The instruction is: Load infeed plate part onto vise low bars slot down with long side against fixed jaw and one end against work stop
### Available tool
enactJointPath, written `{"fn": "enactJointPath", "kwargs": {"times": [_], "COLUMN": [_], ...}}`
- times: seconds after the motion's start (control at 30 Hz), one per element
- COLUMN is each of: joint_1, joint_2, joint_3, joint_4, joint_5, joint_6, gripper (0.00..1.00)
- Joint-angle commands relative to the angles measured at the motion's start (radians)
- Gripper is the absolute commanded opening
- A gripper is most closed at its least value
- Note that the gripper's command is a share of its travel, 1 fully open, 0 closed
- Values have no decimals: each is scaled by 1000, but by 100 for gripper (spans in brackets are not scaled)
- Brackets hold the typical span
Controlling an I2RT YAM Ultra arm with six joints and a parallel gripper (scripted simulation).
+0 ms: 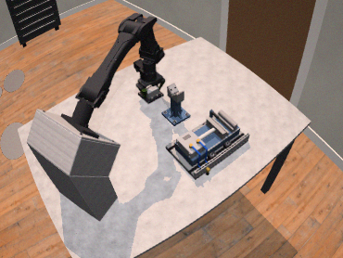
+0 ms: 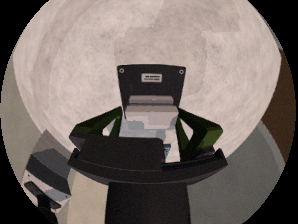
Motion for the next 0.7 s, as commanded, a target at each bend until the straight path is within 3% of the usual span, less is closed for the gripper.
{"fn": "enactJointPath", "kwargs": {"times": [0.0,0.57,0.6,0.67], "joint_1": [-9,-9,-9,-9], "joint_2": [-13,-13,-13,-13], "joint_3": [32,32,32,32], "joint_4": [4,4,4,4], "joint_5": [-13,-13,-13,-13], "joint_6": [-5,-5,-5,-5], "gripper": [81,81,0,0]}}
